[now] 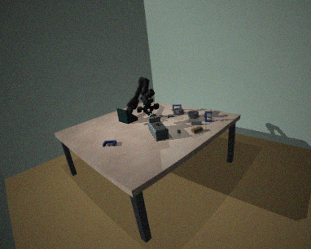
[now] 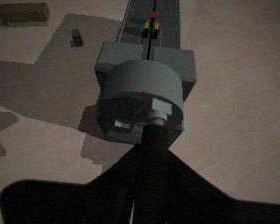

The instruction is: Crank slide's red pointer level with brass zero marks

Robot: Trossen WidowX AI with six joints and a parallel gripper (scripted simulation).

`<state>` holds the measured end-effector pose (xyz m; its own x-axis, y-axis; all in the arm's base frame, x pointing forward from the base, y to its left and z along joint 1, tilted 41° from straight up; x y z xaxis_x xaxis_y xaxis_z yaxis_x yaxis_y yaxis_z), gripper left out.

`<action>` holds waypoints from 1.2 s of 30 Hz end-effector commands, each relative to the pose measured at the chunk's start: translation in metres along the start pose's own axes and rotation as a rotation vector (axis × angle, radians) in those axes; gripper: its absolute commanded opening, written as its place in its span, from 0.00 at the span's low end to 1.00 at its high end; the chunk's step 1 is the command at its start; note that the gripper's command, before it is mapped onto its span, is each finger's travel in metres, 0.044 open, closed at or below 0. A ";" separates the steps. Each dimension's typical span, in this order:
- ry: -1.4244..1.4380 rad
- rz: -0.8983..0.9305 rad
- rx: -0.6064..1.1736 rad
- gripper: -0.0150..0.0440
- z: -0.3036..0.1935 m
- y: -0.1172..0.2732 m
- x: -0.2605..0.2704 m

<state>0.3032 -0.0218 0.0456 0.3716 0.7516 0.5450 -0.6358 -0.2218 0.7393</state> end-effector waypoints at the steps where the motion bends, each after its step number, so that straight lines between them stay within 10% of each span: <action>1: -0.010 -0.025 0.006 0.25 -0.004 -0.002 -0.008; 36: -0.010 -0.026 0.007 0.25 -0.009 -0.007 -0.013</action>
<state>0.3000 -0.0237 0.0378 0.3770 0.7498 0.5437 -0.6372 -0.2160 0.7398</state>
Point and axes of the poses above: the point midway between the two fingers, 35 mm back from their tips, its own y axis back along the fingers, its own x axis across the jaws, z = x × y, the point moved 1 cm from there along y, back along the fingers, and after that the axes turned 7 degrees about y, right-handed, at the moved point
